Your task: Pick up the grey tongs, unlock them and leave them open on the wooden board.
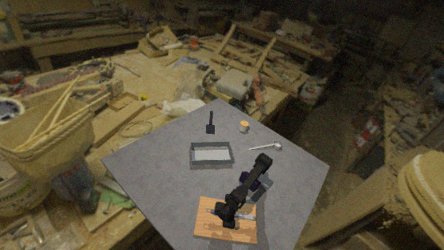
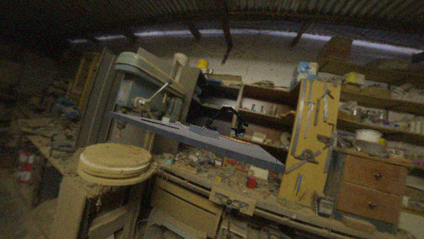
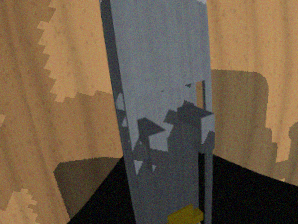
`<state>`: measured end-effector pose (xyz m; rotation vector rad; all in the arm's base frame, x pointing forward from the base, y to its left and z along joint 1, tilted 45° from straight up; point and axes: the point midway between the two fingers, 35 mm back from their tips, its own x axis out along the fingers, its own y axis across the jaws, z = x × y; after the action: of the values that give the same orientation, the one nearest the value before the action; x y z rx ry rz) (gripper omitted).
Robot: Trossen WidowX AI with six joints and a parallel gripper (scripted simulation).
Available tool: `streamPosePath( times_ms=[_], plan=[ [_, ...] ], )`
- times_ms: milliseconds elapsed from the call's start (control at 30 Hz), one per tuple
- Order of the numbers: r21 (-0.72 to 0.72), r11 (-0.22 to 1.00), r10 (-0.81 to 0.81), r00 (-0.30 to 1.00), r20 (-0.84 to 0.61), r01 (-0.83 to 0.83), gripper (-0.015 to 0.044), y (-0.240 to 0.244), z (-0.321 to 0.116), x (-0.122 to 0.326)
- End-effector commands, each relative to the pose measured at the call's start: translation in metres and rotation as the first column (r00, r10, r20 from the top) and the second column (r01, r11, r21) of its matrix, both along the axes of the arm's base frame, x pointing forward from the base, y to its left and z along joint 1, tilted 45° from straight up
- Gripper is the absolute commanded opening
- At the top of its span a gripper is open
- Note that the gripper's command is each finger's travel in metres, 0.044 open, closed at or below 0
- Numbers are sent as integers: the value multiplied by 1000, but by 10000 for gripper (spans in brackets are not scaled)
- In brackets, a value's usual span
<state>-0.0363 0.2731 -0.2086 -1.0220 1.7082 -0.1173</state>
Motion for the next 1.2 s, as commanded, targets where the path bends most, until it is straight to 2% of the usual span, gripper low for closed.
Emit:
streamPosePath(
  times_ms=[0,100,833,1033,1167],
  plan=[
    [3,1000,-7,1000,-2,7,-150,-3,-2,-1],
    [3,1000,-7,1000,-2,7,-150,-3,-2,-1],
    [-1,1000,0,1000,0,0,427,-2,-1,0],
    [0,1000,-2,1000,1,2,440,-1,6,4],
    [1,1000,-3,1000,3,3,440,3,47,27]
  ],
)
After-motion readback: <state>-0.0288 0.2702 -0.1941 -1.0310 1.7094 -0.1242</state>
